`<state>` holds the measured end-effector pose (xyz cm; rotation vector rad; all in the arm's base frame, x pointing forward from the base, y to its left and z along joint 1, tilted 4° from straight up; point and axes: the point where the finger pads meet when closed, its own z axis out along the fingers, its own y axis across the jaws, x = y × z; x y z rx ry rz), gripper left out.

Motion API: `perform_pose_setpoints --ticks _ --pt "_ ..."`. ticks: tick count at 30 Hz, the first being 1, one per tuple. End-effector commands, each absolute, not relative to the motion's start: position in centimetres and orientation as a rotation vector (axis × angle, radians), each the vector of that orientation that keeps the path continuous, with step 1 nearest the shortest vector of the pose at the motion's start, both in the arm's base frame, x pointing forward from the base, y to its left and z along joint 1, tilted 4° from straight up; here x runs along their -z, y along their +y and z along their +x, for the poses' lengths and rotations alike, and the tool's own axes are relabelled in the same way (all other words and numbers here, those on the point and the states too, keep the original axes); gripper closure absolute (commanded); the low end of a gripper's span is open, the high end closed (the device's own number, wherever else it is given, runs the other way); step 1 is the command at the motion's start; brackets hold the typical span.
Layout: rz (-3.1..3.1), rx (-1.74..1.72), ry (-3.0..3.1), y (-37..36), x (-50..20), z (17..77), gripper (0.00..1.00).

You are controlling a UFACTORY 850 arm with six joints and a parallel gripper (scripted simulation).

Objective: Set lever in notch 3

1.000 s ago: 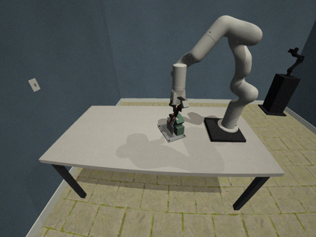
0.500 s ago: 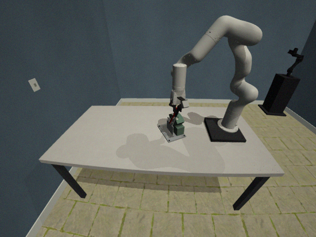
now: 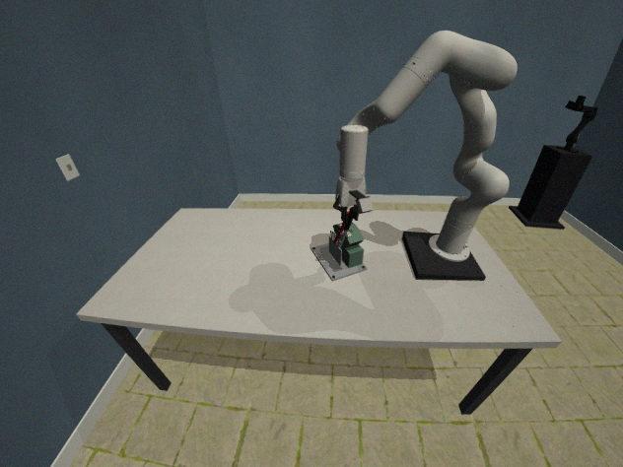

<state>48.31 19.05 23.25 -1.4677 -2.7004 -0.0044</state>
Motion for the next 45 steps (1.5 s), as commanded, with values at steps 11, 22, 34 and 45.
perform_pose_setpoints --ticks 11,22,34,45 --pt "-1.468 0.006 -2.701 18.7 -23.4 48.6 1.0" --pt "-1.468 0.006 -2.701 17.6 -23.8 49.3 1.0" --pt "-1.468 0.006 -2.701 15.4 -24.4 50.7 1.0" --pt "-1.468 0.006 -2.701 13.6 -24.6 51.9 1.0"
